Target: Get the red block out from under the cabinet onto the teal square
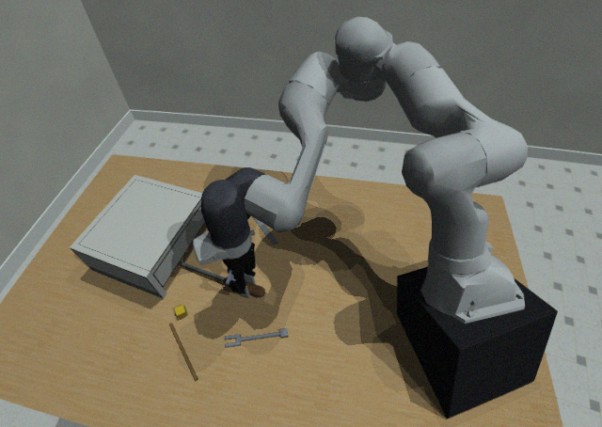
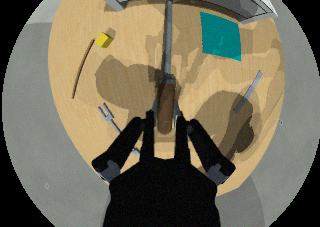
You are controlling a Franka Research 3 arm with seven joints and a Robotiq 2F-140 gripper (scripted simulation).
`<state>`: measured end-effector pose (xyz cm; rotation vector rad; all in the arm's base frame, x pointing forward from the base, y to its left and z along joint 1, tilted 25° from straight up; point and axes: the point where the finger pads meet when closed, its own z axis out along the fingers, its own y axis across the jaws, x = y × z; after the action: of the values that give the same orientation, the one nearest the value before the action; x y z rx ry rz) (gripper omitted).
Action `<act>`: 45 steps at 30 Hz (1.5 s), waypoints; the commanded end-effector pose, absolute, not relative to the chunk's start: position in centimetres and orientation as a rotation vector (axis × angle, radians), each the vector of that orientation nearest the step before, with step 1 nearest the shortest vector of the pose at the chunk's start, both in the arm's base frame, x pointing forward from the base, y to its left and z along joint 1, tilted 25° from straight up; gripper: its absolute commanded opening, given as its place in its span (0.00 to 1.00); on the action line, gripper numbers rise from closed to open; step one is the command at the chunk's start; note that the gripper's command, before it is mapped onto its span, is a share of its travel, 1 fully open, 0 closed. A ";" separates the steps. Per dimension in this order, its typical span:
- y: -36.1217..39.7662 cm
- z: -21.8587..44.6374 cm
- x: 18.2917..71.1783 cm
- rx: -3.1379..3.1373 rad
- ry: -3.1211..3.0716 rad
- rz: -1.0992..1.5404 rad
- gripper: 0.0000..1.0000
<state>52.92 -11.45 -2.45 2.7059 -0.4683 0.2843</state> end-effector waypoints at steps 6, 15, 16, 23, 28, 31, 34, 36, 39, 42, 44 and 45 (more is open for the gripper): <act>-11.8 -2.0 54.7 2.711 -0.423 0.268 0.00; -12.5 -1.3 57.3 2.711 -0.424 0.268 0.00; -12.6 -1.2 57.5 2.711 -0.424 0.268 0.00; -12.9 -0.9 58.8 2.711 -0.424 0.268 0.00; -13.3 -0.6 60.1 2.711 -0.425 0.268 0.00; -13.5 -0.4 60.7 2.711 -0.425 0.268 0.00; -13.6 -0.3 61.4 2.711 -0.425 0.268 0.00; -13.7 -0.1 61.8 2.711 -0.425 0.268 0.00; -13.8 0.0 62.2 2.711 -0.426 0.268 0.00; -13.9 0.0 62.5 2.711 -0.426 0.268 0.00; -14.0 0.1 62.9 2.711 -0.426 0.268 0.00; -14.1 0.2 63.0 2.711 -0.426 0.268 0.00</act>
<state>62.65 -14.16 0.03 2.7064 -0.4613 0.2798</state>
